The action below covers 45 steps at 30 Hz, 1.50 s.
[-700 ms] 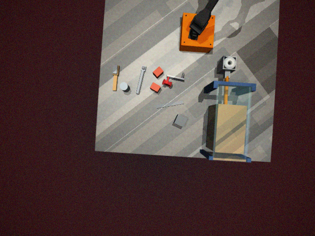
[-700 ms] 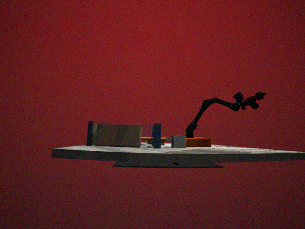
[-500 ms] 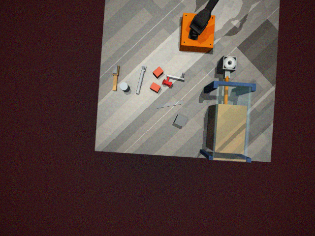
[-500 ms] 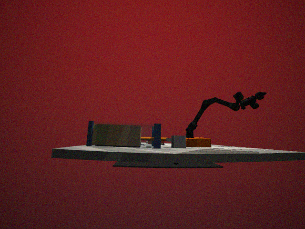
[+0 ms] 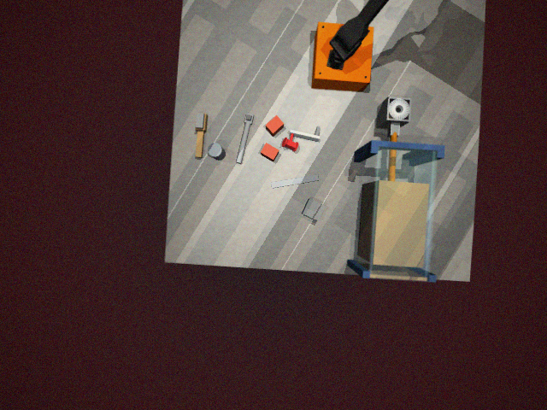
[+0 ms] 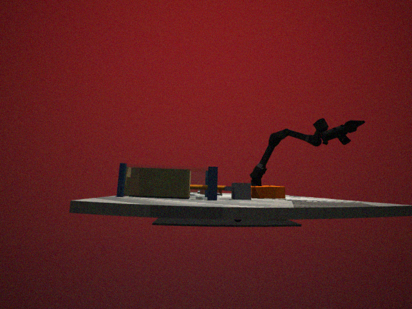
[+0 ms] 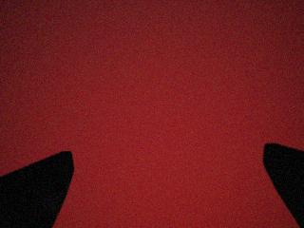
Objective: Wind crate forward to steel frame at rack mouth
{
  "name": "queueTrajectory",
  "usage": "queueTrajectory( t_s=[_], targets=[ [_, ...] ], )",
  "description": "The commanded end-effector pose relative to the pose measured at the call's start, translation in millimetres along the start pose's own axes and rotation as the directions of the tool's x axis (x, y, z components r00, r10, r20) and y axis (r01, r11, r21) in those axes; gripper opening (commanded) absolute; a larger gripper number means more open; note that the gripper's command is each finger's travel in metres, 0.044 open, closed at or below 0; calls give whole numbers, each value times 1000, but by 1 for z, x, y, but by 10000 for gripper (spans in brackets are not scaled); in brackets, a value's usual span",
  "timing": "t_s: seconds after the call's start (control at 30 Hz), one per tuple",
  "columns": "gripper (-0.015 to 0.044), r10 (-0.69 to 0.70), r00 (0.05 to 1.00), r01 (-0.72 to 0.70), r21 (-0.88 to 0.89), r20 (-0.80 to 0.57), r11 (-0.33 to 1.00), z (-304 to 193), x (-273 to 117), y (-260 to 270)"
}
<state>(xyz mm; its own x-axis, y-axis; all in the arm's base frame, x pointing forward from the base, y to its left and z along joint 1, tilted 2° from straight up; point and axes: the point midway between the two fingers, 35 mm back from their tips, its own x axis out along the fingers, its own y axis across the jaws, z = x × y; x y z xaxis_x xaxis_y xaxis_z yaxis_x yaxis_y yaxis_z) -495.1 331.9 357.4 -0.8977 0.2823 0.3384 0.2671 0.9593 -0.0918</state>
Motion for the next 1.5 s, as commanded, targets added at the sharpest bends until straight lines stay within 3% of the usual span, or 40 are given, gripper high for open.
queueTrajectory(
  t_s=[0.0, 0.37, 0.77, 1.13, 1.47],
  targets=[
    [440, 102, 994, -104, 34, 39, 994, 0, -20, 49],
    [440, 428, 896, -440, 118, 117, 890, -23, -113, 197],
    [440, 726, 667, -743, 226, 167, 630, -59, -260, 314],
    [440, 909, 370, -891, 349, 192, 289, -96, -422, 368],
    [440, 975, 60, -874, 483, 212, -51, -127, -578, 367]
  ],
)
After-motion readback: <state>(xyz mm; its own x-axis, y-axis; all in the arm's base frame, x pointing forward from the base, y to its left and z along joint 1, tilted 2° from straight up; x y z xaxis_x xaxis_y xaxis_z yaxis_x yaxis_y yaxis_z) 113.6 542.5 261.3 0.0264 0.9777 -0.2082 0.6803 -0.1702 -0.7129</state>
